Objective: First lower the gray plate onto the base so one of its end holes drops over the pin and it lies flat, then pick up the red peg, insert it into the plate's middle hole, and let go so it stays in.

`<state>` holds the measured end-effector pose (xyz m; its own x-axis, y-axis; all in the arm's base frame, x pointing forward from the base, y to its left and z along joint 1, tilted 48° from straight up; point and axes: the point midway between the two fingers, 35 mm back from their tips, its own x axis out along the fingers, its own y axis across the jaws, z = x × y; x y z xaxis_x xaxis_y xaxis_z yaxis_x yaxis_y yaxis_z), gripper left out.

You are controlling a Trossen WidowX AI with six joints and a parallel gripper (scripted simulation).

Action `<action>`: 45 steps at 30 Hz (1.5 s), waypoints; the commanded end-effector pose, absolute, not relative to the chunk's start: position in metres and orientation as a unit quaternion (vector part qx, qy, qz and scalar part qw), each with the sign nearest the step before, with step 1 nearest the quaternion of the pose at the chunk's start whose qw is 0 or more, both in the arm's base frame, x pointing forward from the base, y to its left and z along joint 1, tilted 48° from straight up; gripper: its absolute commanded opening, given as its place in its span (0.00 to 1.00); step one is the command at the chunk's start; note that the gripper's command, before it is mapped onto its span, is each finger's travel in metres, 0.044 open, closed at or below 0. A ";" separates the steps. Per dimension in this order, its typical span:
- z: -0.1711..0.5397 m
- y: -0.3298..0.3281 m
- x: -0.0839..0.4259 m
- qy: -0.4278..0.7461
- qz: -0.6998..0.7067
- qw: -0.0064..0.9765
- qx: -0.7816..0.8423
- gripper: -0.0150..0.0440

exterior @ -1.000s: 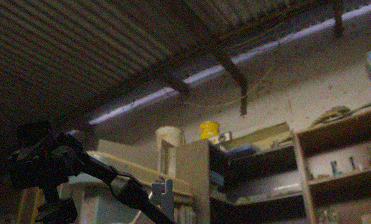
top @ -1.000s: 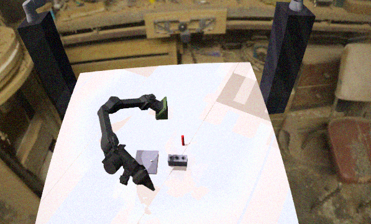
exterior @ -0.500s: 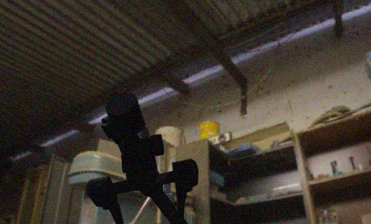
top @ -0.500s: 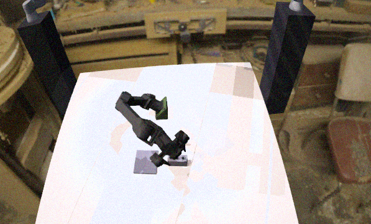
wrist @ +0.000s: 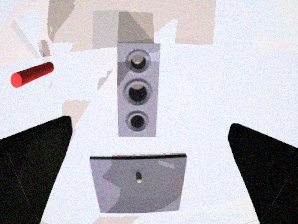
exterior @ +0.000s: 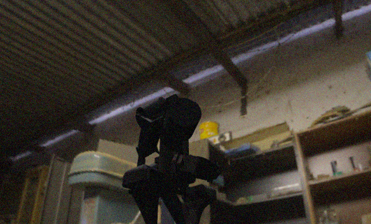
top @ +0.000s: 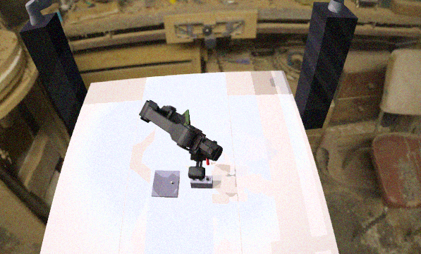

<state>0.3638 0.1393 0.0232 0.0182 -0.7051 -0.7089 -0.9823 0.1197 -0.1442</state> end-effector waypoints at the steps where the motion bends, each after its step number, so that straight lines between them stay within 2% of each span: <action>1: -0.002 0.111 0.363 0.679 0.208 0.315 -0.630 1.00; 45: -0.057 0.047 0.358 0.682 0.207 0.308 -0.630 1.00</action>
